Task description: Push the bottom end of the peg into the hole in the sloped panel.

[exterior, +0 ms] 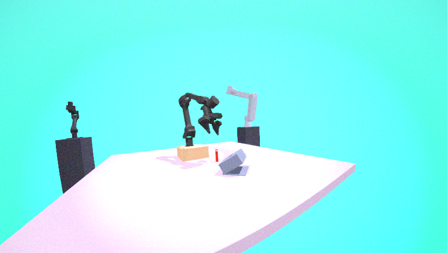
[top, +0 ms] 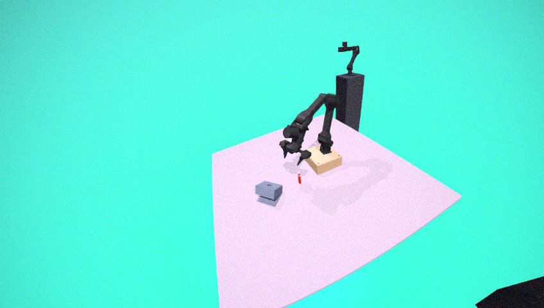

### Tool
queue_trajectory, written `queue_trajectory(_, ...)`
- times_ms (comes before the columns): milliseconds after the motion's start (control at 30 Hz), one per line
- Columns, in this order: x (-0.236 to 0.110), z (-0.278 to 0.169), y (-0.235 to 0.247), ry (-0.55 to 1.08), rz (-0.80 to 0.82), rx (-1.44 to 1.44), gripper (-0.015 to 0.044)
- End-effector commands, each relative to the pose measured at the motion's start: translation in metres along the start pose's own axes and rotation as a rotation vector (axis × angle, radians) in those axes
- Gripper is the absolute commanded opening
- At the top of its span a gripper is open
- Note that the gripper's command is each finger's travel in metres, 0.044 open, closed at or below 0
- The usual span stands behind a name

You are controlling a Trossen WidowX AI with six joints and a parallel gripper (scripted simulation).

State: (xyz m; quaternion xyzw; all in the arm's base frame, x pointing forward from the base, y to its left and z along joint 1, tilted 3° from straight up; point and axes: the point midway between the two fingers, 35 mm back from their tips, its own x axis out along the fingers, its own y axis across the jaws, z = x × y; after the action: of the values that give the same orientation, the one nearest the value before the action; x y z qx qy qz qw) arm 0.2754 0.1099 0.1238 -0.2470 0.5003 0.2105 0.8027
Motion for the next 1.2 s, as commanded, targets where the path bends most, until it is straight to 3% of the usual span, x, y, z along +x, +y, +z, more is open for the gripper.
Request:
queue_trajectory(0, 0.008, -0.001, 0.005, 0.047, 0.030, 0.042, 0.0440)
queue_trajectory(933, 0.062, -0.025, 0.043, 0.421, 0.144, 0.318, 0.0440)
queue_trajectory(1167, 0.066, -0.027, 0.045, 0.441, 0.146, 0.332, 0.0440)
